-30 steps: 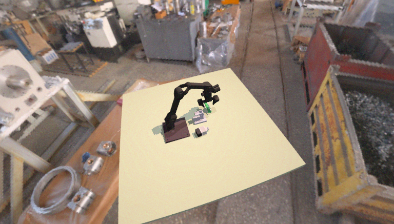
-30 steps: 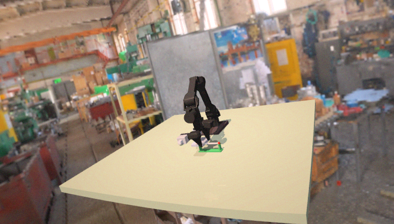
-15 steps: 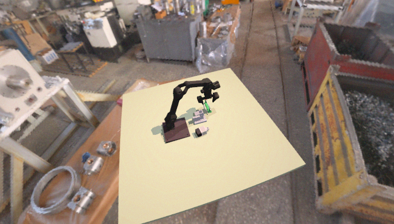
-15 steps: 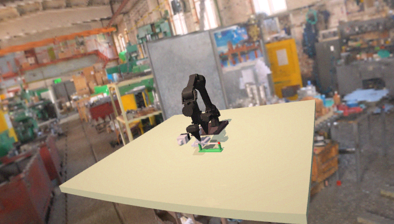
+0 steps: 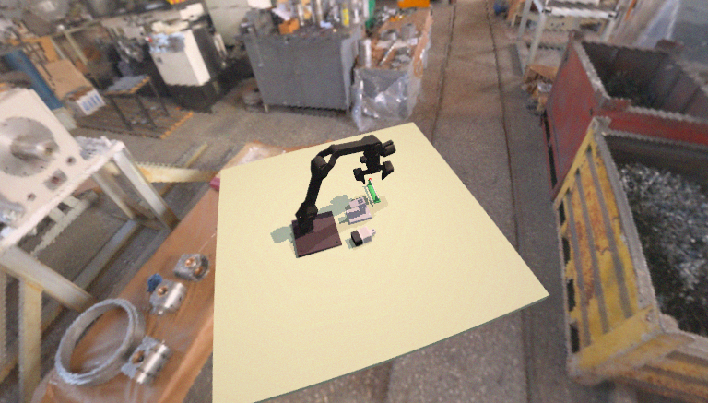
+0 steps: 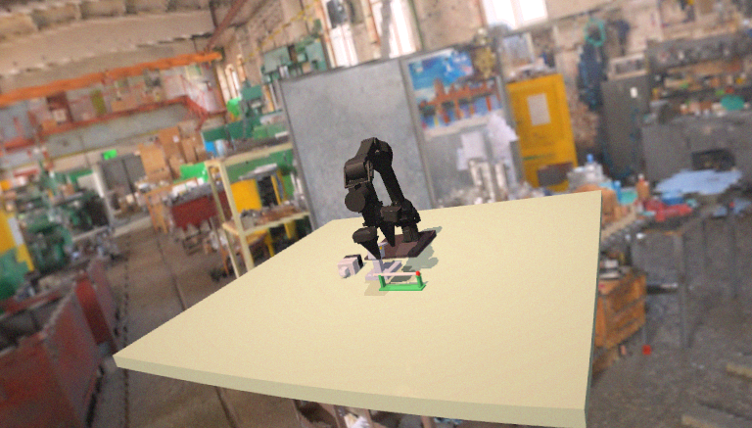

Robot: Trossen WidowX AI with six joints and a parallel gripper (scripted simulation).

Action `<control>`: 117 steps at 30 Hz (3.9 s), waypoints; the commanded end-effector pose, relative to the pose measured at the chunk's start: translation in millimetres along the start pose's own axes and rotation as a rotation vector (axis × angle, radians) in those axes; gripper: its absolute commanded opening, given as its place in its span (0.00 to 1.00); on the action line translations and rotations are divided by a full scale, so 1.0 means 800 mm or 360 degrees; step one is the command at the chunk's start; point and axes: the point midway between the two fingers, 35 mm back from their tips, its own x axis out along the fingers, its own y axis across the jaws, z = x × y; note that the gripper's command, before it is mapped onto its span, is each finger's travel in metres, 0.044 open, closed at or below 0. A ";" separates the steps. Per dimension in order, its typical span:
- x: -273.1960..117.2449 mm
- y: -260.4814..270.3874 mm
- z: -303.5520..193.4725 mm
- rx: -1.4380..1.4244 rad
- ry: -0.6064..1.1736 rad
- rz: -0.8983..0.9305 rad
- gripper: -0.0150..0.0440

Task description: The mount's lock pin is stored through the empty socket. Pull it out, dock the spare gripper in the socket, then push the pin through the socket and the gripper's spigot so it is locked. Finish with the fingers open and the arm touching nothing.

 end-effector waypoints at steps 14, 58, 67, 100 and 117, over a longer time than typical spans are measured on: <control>-0.073 0.001 0.008 0.0000 0.0000 0.0001 1.00; 0.006 0.166 -0.298 0.2058 -0.0868 -0.1016 1.00; 0.035 0.168 -0.299 0.2059 -0.0867 -0.1015 1.00; 0.102 0.168 -0.306 0.2059 -0.0867 -0.1014 1.00; 0.112 0.169 -0.305 0.2060 -0.0868 -0.1013 0.68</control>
